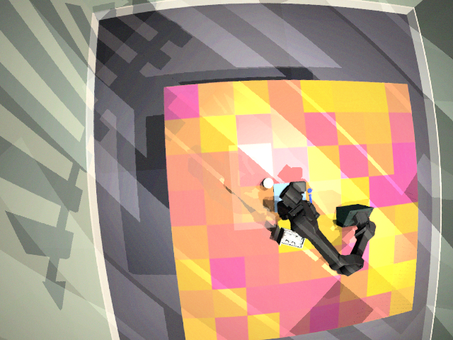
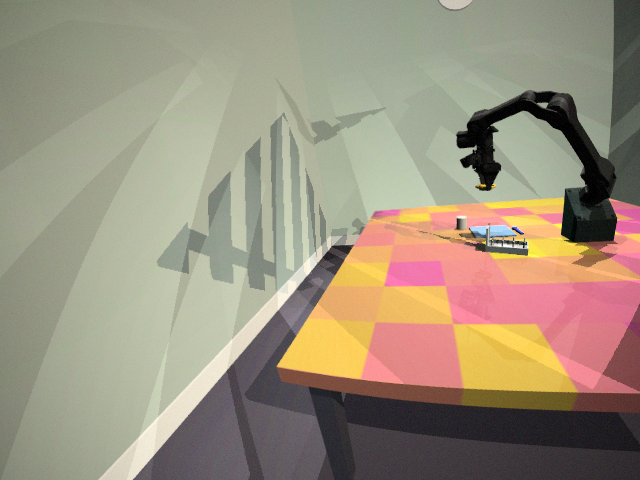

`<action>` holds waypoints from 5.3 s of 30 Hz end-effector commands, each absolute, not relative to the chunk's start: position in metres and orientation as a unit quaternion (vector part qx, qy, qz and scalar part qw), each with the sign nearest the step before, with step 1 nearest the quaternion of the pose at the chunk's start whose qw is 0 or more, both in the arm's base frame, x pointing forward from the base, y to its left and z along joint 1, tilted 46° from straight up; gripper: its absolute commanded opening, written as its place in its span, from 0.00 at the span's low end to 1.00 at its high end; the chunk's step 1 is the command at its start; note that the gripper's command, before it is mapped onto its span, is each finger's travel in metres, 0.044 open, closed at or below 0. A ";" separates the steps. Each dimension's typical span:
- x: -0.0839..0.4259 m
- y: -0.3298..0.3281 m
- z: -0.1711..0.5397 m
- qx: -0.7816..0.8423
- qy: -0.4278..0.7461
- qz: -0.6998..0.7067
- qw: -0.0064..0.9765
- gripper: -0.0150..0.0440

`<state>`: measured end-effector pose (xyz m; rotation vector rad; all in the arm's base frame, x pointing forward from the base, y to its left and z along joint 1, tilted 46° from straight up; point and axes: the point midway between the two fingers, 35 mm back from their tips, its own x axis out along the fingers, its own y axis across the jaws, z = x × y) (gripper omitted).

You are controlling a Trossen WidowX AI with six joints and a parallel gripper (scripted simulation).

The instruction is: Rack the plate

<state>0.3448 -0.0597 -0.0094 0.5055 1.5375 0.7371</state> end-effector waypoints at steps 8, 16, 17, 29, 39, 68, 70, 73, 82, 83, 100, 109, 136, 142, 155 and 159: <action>0.337 -0.049 0.019 0.287 0.704 0.245 0.601 0.25; 0.324 -0.030 0.047 0.367 0.732 0.146 0.556 0.25; 0.322 -0.027 0.050 0.376 0.734 0.133 0.549 0.25; 0.296 0.001 0.086 0.481 0.746 -0.020 0.460 0.25; 0.270 0.024 0.110 0.553 0.732 -0.147 0.370 0.25; 0.207 0.064 0.122 0.606 0.660 -0.383 0.225 0.25; 0.205 0.065 0.115 0.591 0.662 -0.389 0.248 0.25; 0.203 0.067 0.104 0.569 0.663 -0.397 0.281 0.25; 0.199 0.070 0.075 0.505 0.655 -0.413 0.382 0.25; 0.198 0.070 0.072 0.498 0.653 -0.414 0.393 0.25; 0.203 0.076 0.034 0.398 0.592 -0.404 0.573 0.25; 0.209 0.082 0.023 0.359 0.540 -0.382 0.659 0.25; 0.218 0.115 0.026 0.313 0.337 -0.259 0.849 0.25; 0.216 0.124 0.033 0.317 0.288 -0.224 0.875 0.25; 0.202 0.139 0.052 0.346 0.181 -0.147 0.909 0.25; 0.196 0.142 0.059 0.359 0.149 -0.123 0.913 0.25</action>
